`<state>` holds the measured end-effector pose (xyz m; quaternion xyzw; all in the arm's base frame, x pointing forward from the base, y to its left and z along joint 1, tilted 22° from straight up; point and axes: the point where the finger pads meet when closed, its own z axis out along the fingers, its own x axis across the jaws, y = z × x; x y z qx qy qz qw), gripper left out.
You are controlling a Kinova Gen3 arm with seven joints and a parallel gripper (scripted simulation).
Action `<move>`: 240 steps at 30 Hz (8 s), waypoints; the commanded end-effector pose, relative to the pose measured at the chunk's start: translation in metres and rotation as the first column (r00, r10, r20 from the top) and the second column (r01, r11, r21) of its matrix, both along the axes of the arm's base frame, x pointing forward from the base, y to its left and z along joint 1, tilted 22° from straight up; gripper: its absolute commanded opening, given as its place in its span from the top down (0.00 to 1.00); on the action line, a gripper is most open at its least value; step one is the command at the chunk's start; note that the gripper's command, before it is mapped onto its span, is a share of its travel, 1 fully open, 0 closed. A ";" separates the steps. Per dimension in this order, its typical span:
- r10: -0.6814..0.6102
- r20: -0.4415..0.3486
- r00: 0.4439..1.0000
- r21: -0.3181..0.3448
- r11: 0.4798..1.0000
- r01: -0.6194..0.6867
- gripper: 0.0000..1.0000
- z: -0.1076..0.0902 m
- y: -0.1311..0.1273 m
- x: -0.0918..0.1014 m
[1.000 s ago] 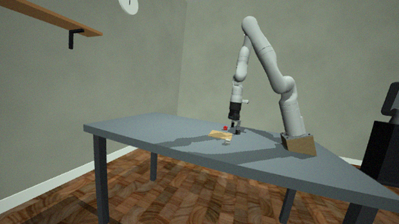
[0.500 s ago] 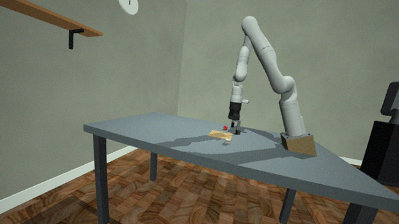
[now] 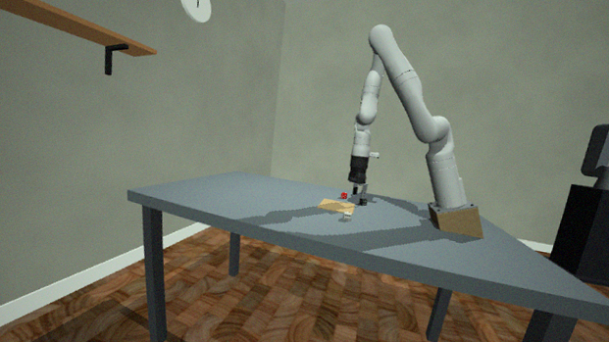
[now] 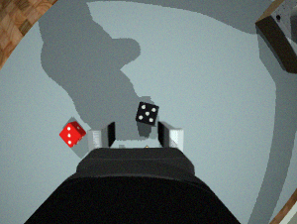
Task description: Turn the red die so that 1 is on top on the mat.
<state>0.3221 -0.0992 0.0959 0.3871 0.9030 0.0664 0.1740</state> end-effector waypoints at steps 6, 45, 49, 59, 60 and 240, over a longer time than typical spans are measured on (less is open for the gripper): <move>-0.006 0.004 1.000 0.002 1.000 0.006 0.00 0.001 0.004 0.000; -0.006 0.004 1.000 0.002 1.000 0.006 0.00 0.004 0.059 0.012; -0.006 0.004 1.000 0.002 1.000 0.006 0.00 0.005 0.068 0.013; -0.006 0.004 1.000 0.002 1.000 0.006 0.00 0.006 0.089 0.018; -0.006 0.004 1.000 0.002 1.000 0.006 0.00 0.006 0.092 0.018; -0.006 0.004 1.000 0.002 1.000 0.006 0.00 0.115 0.237 0.008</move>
